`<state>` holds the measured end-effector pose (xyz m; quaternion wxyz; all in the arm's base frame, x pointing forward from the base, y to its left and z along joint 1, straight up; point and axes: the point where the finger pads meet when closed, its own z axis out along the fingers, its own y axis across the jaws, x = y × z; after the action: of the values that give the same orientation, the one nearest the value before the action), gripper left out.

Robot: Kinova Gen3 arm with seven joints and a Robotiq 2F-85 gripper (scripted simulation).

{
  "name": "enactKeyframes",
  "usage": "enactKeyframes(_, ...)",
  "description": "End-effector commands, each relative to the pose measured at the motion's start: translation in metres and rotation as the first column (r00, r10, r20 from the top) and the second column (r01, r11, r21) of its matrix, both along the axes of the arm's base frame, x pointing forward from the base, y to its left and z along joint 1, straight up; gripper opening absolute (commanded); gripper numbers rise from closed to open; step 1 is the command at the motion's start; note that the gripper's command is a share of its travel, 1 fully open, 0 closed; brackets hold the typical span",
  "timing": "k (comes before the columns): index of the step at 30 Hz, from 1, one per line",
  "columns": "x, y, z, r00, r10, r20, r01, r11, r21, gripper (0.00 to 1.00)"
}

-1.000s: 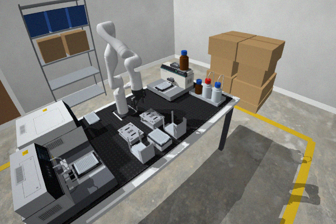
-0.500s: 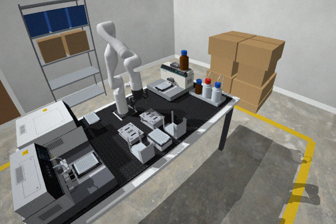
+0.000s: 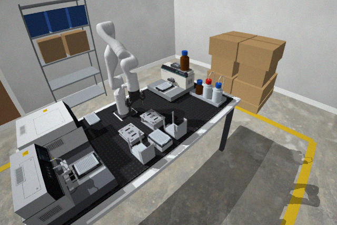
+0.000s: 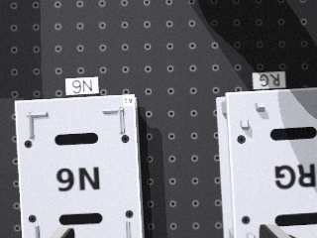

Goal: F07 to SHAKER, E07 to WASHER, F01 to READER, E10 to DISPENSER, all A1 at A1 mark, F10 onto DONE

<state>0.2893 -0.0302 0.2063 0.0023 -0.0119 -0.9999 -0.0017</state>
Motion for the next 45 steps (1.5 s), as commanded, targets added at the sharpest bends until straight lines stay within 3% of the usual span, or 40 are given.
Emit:
enactKeyframes(1,-0.003,-0.008,0.0,1.0,0.0,0.002,0.0,1.0,0.001,1.0)
enactKeyframes(45,-0.062,-0.123,0.0,1.0,0.002,0.002,-0.002,1.0,0.0,1.0)
